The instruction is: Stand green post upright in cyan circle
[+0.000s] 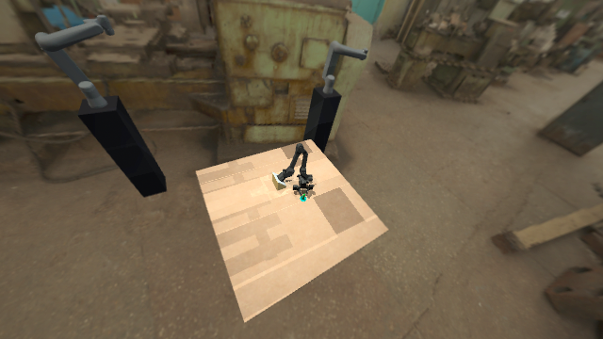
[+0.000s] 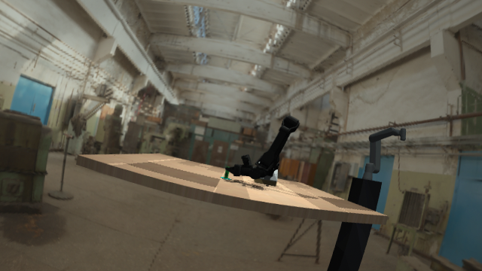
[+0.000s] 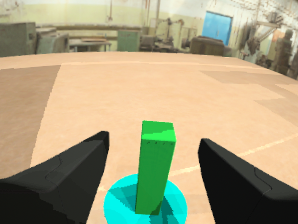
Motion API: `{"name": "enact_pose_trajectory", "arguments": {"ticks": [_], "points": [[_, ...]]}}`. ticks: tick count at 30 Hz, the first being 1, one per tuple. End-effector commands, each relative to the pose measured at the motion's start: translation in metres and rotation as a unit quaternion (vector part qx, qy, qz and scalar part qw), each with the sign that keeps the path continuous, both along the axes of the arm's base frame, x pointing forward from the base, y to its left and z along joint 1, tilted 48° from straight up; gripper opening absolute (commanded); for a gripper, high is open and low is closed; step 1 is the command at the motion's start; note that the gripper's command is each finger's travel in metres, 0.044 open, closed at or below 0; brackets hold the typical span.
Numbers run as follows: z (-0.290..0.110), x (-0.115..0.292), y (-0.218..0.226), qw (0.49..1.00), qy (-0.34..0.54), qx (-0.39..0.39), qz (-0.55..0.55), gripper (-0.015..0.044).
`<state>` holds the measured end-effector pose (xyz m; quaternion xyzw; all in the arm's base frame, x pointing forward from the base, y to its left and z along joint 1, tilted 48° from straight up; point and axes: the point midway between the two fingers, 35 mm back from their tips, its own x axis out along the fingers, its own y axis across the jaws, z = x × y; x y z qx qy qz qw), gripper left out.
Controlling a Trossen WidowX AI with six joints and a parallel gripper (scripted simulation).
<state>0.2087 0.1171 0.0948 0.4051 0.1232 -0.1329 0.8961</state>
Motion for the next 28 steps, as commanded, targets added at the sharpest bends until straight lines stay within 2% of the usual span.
{"name": "enact_pose_trajectory", "arguments": {"ticks": [1, 4, 28], "points": [[0.001, 0.000, 0.000, 1.000, -0.002, 0.002, -0.002, 0.0337], [0.001, 0.000, 0.000, 1.000, -0.002, 0.002, -0.002, 0.0400], [0.058, 0.002, -0.059, 1.000, -0.004, 0.002, -0.004, 0.0400]]}}
